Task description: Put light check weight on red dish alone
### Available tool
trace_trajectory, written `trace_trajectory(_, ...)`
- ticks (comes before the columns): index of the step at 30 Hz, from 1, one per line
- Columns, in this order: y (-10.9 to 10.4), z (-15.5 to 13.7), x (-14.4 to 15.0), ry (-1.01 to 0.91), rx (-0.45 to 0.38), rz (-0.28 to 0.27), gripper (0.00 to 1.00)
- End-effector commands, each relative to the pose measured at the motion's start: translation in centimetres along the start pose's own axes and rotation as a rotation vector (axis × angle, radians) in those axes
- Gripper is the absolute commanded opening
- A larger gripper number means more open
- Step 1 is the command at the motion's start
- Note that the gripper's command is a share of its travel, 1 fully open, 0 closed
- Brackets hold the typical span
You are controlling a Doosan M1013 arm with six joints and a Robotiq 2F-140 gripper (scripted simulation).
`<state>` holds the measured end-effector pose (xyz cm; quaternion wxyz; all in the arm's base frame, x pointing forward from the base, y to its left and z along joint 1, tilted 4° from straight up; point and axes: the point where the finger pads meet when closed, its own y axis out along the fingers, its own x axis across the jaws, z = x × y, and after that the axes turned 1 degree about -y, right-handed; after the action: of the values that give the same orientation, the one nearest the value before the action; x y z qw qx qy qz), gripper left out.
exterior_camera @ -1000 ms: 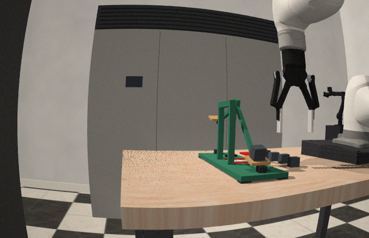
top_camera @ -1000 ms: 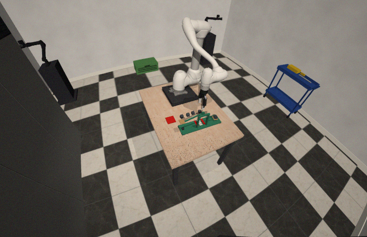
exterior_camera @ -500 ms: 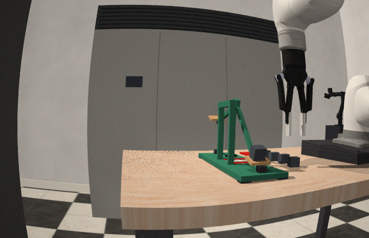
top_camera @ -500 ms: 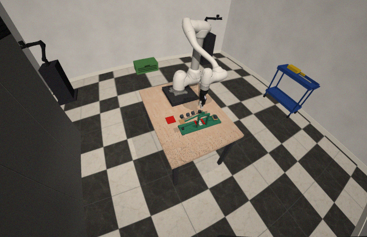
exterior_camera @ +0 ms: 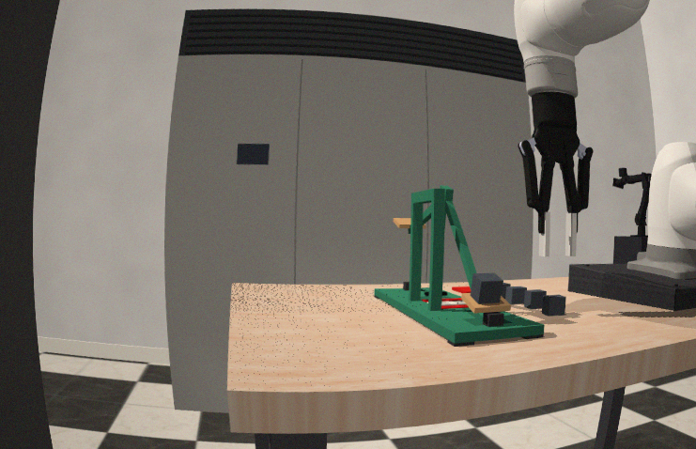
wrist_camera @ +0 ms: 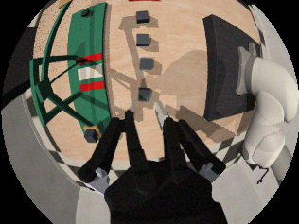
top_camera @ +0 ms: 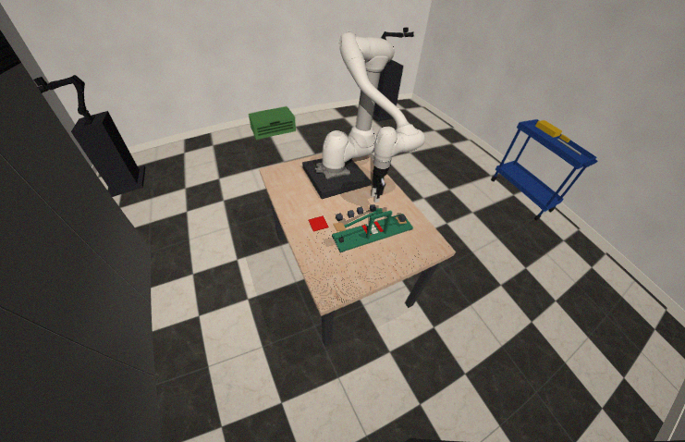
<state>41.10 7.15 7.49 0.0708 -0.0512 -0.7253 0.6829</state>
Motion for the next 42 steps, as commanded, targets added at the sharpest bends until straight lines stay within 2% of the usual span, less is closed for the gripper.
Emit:
trace_trajectory(1,0.1,0.2,0.0,0.002,-0.001,0.001,0.35)
trace_trajectory(15,0.6,0.2,0.0,0.002,-0.001,0.001,0.35)
trace_trajectory(42,4.2,0.3,0.0,0.002,-0.001,0.001,0.35)
